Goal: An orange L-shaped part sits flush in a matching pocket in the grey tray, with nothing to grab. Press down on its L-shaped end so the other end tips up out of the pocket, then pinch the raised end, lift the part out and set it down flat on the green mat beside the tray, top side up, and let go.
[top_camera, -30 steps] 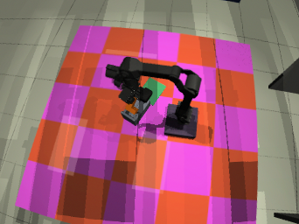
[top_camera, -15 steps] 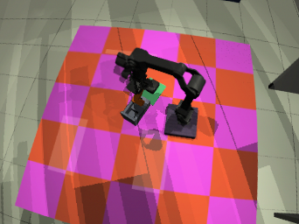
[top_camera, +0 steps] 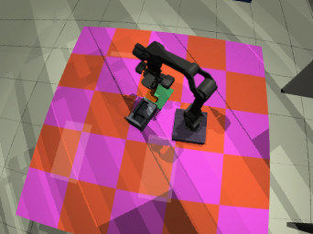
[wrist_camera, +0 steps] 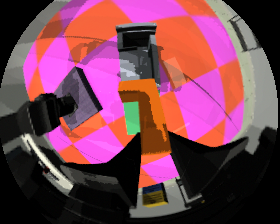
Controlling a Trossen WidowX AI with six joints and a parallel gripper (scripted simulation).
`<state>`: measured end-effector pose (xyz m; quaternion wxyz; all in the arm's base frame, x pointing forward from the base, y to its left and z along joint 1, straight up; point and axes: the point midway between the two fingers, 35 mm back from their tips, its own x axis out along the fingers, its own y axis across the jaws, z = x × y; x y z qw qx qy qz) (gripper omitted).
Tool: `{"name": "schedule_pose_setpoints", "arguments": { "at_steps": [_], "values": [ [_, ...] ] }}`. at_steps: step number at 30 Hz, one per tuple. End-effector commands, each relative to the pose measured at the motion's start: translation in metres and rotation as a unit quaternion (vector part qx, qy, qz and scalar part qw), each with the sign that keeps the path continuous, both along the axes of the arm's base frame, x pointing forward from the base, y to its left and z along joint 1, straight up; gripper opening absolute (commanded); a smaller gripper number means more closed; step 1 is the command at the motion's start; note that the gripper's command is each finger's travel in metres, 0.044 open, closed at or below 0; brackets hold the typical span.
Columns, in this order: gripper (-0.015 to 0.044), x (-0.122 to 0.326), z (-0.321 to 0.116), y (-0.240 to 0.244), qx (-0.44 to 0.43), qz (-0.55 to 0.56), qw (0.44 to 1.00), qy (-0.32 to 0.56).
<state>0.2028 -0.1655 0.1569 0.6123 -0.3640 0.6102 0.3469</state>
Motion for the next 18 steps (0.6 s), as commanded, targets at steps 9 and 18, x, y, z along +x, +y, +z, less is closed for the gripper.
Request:
{"name": "schedule_pose_setpoints", "arguments": {
  "at_steps": [9, 18],
  "values": [
    [0.0000, -0.026, 0.000, -0.034, -0.001, 0.001, 1.000, 0.000],
    [0.0000, -0.026, -0.006, -0.034, -0.001, 0.001, 1.000, 0.000]
  ]
}}
